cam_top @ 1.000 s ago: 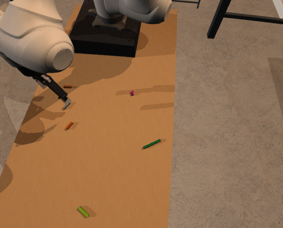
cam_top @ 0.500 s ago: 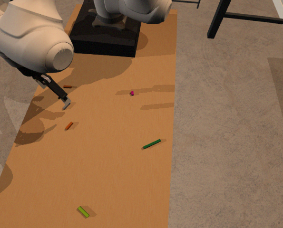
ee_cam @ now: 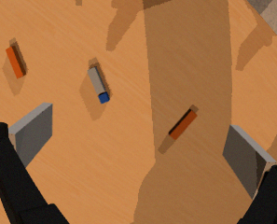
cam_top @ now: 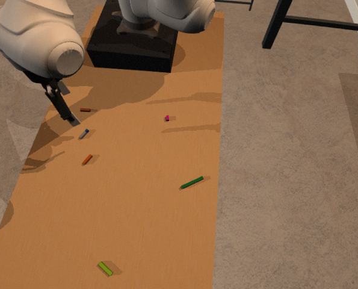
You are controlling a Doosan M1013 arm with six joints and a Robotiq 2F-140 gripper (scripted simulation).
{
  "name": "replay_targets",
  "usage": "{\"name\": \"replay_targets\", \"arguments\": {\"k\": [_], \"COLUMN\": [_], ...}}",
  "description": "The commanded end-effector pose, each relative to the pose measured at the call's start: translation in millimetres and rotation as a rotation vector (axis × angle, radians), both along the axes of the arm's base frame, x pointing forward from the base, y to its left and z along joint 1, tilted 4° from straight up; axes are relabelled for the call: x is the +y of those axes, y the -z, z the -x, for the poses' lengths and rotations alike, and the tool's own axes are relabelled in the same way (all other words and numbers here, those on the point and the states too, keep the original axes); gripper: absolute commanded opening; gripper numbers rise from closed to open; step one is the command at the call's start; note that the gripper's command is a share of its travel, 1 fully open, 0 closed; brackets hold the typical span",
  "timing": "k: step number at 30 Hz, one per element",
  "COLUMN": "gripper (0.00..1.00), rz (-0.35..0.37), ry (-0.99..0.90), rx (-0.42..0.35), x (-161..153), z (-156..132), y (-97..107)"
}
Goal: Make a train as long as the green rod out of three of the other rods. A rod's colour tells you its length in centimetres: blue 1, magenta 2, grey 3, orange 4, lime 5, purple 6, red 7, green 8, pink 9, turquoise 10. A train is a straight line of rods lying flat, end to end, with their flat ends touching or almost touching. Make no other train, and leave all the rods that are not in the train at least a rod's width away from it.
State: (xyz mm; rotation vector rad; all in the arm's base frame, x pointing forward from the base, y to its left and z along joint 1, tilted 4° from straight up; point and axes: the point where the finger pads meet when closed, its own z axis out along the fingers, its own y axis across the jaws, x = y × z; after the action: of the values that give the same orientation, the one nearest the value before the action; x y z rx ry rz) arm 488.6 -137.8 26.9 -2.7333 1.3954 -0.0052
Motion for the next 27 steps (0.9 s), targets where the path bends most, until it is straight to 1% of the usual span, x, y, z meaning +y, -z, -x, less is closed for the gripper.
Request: {"name": "replay_targets", "arguments": {"k": [1, 5, 7, 8, 11, 14, 15, 27], "gripper": [1.0, 1.0, 1.0, 1.0, 1.0, 1.0, 0.23, 0.23], "rz": [0.003, -0.003, -0.003, -0.006, -0.01, -0.011, -0.011, -0.011], "ry": [0.167, 0.322, 0.322, 0.41, 0.524, 0.552, 0.552, 0.552], "rx": [0.01, 0.019, 0.019, 0.024, 0.031, 0.032, 0.032, 0.032], "x": [-3.5, -7.1, -7.1, -9.0, -11.0, -11.4, -11.4, -11.4], "z": [18.0, 34.0, 34.0, 43.2, 55.1, 58.0, 58.0, 58.0], "y": [5.2, 9.3, 9.3, 11.7, 14.8, 15.5, 15.5, 15.5]}}
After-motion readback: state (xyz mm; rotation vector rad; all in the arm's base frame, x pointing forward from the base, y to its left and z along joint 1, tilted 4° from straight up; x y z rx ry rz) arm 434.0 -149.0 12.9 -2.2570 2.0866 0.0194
